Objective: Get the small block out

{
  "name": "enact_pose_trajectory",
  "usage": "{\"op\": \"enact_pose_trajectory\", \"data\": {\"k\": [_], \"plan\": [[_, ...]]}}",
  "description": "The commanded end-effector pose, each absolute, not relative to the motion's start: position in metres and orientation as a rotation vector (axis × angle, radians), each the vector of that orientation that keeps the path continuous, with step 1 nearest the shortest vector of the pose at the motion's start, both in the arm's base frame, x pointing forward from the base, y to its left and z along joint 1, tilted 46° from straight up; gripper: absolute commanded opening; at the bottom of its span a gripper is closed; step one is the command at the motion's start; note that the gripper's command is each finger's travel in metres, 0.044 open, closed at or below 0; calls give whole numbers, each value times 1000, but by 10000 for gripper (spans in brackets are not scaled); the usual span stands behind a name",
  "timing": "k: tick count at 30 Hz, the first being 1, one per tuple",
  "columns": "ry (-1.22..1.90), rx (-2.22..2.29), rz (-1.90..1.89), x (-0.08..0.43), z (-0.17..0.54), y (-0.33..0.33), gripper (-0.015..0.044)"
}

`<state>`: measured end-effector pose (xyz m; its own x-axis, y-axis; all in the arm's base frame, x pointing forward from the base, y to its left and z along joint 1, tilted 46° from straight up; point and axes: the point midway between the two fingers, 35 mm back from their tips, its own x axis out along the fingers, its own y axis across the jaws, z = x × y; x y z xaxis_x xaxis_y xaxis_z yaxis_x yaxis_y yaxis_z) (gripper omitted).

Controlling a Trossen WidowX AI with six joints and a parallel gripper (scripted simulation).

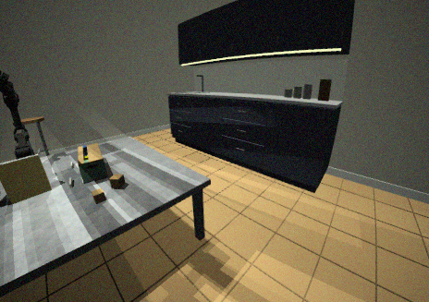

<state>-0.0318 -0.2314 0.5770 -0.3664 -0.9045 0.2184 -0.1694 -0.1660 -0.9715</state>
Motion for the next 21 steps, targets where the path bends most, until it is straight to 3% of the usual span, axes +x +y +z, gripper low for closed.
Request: {"op": "enact_pose_trajectory", "data": {"k": [1,10,21], "plan": [[1406,-1222,-1447,-1,549,-269,400],[1174,-985,-1095,91,455,-337,400],[1097,-807,-827,166,378,-347,400]]}}
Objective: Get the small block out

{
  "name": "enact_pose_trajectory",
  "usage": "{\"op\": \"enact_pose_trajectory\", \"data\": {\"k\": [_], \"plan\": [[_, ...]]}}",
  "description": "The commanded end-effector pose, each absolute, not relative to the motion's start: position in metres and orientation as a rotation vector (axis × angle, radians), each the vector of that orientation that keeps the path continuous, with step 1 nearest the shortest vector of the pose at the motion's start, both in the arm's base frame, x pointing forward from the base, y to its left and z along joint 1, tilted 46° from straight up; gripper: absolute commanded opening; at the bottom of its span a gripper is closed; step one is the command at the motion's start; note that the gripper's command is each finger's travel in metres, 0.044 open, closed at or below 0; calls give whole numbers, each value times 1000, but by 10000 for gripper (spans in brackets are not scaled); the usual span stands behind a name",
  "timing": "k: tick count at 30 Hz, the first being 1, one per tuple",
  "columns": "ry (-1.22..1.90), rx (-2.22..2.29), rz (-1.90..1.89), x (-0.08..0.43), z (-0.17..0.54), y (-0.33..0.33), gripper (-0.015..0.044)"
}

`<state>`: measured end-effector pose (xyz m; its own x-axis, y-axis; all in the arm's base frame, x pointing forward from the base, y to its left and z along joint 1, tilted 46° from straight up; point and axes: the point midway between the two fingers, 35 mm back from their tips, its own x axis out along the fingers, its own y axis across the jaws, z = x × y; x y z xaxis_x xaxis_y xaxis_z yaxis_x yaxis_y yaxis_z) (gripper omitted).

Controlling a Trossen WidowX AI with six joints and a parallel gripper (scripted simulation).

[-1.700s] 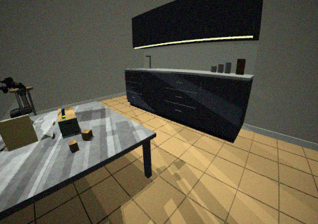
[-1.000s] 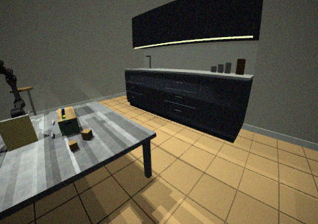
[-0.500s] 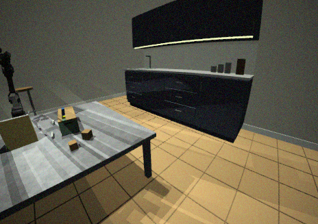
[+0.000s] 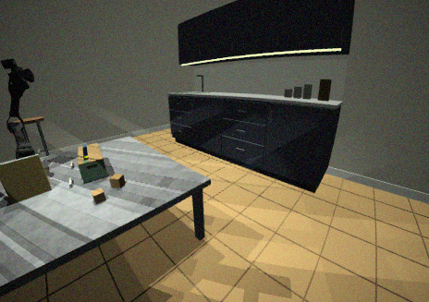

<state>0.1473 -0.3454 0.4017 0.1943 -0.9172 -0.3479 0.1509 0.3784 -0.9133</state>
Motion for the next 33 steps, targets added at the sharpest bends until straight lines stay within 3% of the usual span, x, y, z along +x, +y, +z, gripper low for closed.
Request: {"op": "enact_pose_trajectory", "data": {"k": [1,17,26,33], "plan": [[1092,-775,-796,174,367,-347,400],[1194,182,-268,288,148,-256,400],[1492,922,-169,299,57,-150,400],[1882,1580,-335,284,17,-59,400]]}}
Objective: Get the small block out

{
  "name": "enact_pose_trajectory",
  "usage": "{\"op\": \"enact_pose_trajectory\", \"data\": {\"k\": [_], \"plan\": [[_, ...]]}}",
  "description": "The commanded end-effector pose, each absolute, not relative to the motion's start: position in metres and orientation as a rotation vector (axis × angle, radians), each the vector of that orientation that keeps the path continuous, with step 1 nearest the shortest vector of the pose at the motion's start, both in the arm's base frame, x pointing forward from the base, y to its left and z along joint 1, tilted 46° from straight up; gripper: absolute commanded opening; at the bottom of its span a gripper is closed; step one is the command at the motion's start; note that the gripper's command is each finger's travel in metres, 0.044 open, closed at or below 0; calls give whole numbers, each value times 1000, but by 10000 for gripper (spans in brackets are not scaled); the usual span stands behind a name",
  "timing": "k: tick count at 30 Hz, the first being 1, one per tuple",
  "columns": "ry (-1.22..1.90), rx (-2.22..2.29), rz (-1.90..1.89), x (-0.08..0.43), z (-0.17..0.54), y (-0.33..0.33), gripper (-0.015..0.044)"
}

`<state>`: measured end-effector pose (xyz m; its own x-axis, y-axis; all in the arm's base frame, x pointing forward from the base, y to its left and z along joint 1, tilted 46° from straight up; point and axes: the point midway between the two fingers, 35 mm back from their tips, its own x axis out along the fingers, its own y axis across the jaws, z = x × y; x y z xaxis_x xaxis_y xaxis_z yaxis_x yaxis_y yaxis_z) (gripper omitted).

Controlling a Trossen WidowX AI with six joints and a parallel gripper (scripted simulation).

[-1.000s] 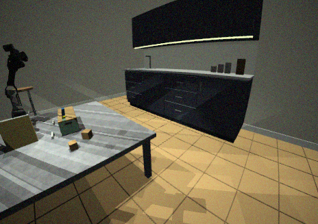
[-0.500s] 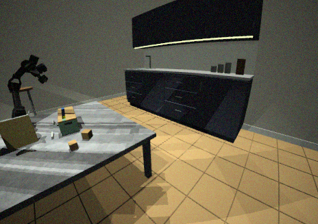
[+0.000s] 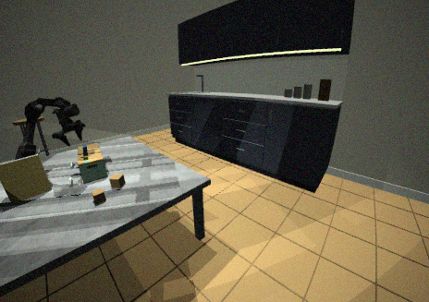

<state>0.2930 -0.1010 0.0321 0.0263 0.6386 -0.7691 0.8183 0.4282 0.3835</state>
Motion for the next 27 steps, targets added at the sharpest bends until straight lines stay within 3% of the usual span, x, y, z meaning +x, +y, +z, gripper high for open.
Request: {"op": "enact_pose_trajectory", "data": {"k": [1,5,27], "plan": [[1952,1680,-392,281,13,-45,400],[2119,1902,-571,274,7,-16,400],[2117,1902,-574,273,-5,-3,400]]}}
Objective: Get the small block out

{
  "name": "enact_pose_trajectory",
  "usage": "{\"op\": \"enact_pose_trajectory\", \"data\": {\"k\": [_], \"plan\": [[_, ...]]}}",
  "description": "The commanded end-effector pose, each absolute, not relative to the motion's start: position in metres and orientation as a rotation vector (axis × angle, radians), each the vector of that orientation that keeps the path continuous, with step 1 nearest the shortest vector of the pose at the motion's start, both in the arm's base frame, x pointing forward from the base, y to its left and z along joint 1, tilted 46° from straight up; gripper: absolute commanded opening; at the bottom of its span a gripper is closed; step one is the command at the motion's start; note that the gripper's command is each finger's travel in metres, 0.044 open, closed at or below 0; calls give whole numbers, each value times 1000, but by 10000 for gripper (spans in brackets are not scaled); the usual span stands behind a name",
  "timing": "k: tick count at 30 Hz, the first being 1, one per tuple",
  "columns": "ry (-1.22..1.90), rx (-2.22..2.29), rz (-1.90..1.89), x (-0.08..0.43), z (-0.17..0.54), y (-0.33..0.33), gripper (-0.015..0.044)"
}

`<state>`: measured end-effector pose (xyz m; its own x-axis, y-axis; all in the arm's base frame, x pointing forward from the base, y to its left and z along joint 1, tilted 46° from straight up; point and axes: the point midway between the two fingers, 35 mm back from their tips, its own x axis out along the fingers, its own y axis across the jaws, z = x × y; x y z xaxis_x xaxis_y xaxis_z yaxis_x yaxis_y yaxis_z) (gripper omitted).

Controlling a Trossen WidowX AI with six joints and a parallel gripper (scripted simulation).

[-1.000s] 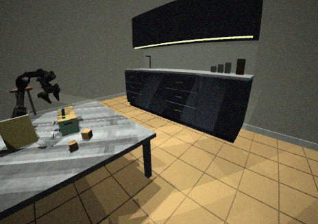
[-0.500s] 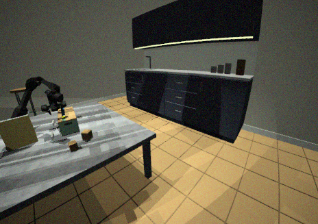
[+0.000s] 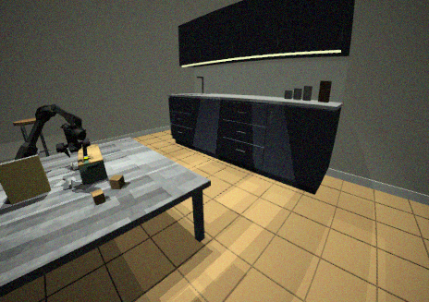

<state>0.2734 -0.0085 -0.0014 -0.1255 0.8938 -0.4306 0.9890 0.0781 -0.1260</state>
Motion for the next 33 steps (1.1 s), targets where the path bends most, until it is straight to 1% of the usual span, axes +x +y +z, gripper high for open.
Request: {"op": "enact_pose_trajectory", "data": {"k": [1,33], "plan": [[2117,1902,-574,273,-6,-2,400],[2119,1903,-570,263,-35,40,400]]}}
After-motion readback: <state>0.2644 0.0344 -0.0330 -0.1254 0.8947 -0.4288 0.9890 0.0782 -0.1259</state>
